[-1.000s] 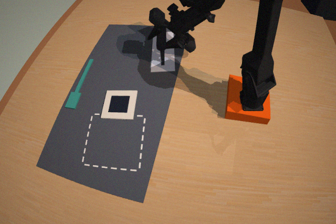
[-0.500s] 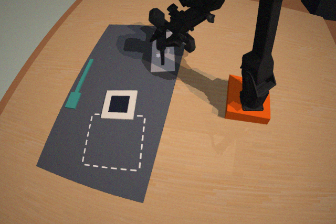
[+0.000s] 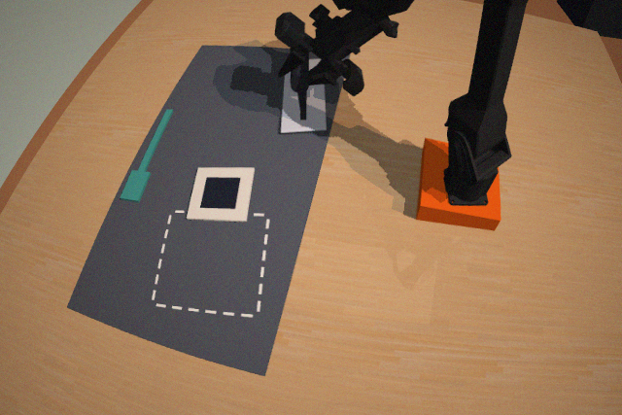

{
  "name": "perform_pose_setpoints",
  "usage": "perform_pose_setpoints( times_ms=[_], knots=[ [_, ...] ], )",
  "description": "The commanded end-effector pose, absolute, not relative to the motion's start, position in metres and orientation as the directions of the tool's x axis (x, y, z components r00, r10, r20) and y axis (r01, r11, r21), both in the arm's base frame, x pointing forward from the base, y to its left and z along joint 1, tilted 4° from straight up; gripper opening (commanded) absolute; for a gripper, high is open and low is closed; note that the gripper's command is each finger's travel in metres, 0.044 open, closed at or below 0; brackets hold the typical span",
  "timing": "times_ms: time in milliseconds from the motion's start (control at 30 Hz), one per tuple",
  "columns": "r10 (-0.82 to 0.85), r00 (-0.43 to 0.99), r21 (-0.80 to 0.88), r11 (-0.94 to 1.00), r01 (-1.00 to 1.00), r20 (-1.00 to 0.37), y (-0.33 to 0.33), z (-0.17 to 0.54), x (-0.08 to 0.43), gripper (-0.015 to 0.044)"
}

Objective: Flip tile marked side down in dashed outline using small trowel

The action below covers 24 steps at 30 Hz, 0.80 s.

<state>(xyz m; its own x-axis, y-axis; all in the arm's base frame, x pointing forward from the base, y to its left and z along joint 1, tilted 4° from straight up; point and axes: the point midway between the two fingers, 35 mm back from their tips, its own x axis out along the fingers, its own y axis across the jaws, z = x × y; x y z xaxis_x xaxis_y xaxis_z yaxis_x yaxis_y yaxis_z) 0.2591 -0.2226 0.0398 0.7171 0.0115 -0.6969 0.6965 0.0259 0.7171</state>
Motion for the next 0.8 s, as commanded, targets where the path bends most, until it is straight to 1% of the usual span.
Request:
perform_pose_setpoints(
  times_ms=[0,100,300,767],
  knots=[
    [-0.004,0.730,0.729,0.043,0.683,-0.683,-0.226,0.072,0.264,0.0000],
    [-0.001,0.732,0.731,0.045,0.681,-0.682,-0.224,0.091,0.264,0.0000],
    [-0.003,0.730,0.729,0.047,0.683,-0.684,-0.222,0.091,0.267,0.0000],
    [-0.065,0.714,0.710,0.075,0.700,-0.697,-0.194,0.078,0.335,0.0000]
  ],
)
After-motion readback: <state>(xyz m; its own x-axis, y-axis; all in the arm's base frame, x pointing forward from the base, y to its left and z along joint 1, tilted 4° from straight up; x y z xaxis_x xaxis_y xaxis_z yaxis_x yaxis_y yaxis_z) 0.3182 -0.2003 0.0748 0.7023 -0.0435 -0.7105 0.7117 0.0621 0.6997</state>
